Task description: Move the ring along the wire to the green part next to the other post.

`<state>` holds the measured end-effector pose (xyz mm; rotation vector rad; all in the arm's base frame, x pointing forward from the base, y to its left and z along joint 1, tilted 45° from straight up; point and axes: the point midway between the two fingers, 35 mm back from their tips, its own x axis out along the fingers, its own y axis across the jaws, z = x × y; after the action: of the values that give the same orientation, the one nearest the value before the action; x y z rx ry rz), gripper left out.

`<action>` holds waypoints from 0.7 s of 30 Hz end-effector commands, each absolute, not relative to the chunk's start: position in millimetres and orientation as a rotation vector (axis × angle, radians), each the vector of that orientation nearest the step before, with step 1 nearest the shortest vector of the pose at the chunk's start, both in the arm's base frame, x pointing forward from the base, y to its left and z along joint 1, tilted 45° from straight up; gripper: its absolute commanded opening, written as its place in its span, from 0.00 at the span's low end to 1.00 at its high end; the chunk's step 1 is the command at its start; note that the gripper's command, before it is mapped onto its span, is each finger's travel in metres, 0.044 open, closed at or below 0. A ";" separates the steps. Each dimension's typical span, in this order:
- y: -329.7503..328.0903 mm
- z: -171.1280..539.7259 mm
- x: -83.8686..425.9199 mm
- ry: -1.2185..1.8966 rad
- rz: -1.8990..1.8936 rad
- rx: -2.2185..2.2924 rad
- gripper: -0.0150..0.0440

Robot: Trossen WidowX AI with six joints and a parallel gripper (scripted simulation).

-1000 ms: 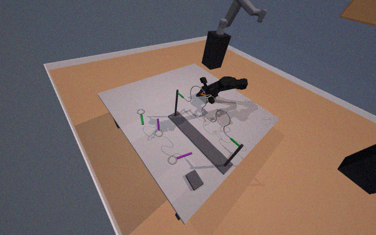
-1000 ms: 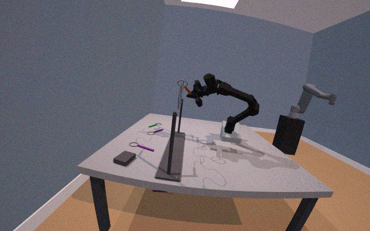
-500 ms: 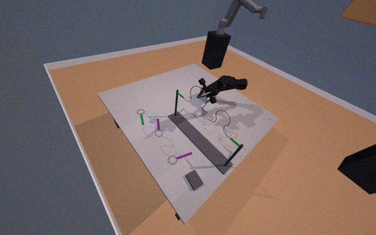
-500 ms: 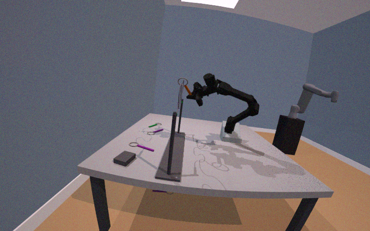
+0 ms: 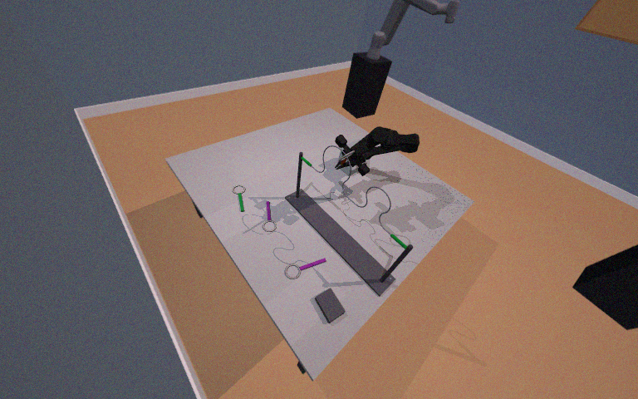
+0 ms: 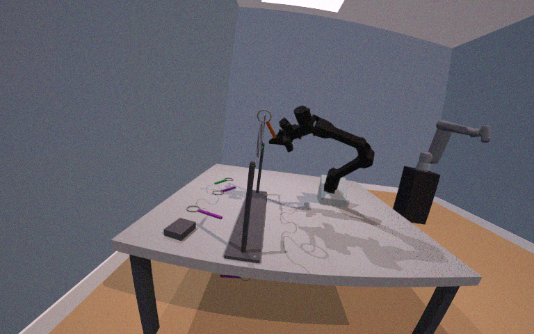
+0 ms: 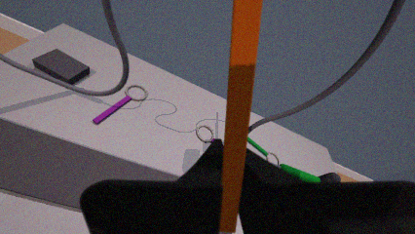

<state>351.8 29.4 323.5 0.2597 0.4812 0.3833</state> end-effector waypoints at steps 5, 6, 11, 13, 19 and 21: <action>33.5 323.6 351.0 0.484 0.411 0.373 0.00; 34.0 323.8 350.8 0.484 0.414 0.387 0.00; 36.6 325.0 350.3 0.483 0.431 0.456 0.00; 37.6 325.6 350.1 0.483 0.438 0.483 0.00; 40.5 327.3 349.5 0.482 0.457 0.566 0.00; 41.5 327.9 349.3 0.481 0.464 0.594 0.00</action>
<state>349.8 40.0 328.2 0.5497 0.4794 0.4539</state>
